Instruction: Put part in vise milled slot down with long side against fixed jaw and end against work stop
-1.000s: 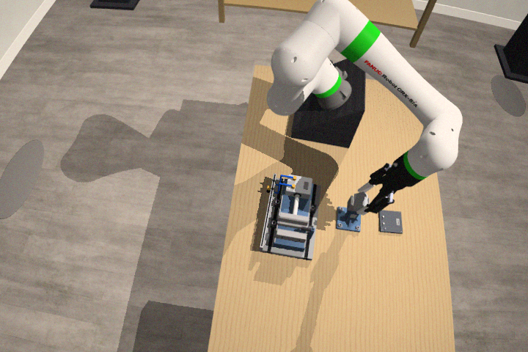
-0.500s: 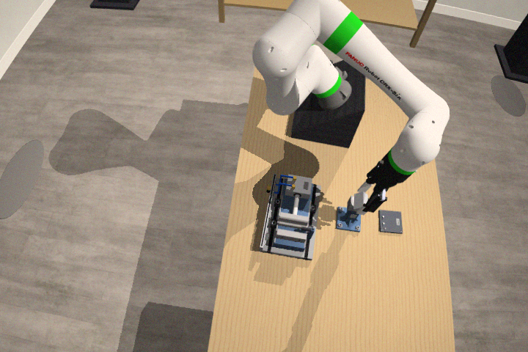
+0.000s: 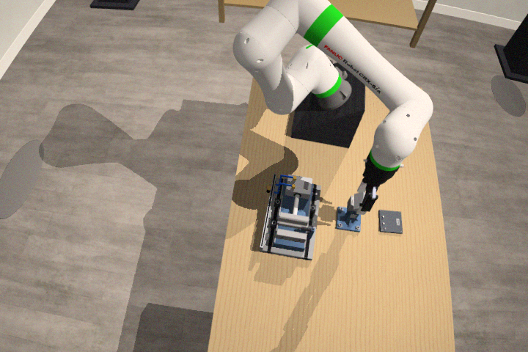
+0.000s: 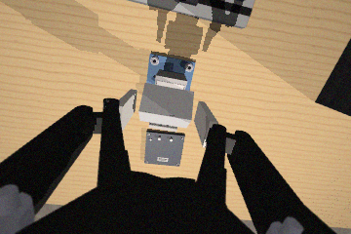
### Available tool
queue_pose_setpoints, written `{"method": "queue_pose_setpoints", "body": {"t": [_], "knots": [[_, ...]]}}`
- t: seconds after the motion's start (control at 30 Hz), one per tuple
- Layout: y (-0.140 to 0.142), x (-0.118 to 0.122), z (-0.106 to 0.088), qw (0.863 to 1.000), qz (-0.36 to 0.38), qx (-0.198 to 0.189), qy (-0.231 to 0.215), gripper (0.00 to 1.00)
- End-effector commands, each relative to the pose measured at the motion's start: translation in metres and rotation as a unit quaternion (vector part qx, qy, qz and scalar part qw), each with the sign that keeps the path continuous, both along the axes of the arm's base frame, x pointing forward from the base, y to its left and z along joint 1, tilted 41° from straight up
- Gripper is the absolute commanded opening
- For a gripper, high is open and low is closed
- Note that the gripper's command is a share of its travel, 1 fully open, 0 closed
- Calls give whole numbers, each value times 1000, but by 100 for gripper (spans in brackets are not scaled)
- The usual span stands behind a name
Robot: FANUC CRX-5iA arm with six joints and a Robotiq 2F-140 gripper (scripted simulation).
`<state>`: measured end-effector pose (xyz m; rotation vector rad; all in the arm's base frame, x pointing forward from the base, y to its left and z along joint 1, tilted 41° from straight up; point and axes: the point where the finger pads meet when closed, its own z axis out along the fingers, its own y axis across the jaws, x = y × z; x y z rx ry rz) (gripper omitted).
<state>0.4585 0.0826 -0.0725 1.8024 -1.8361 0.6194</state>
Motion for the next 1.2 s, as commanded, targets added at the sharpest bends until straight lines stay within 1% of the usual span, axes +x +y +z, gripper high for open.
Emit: {"method": "queue_pose_setpoints", "body": {"t": [0.0, 0.23, 0.47, 0.53, 0.8, 1.03, 1.1, 1.17], "knots": [[0, 0, 0, 1000, 0, 15, 0, 51], [-3, 0, 2, 998, -1, 65, -1, 51], [-5, 0, 3, 993, -2, 119, -3, 51], [-5, 0, 3, 993, -2, 119, -3, 51], [-8, 0, 4, 984, -3, 177, -4, 51], [-10, 0, 5, 976, -4, 217, -5, 51], [-10, 0, 5, 976, -4, 217, -5, 51], [-10, 0, 5, 974, -4, 227, -5, 51]]}}
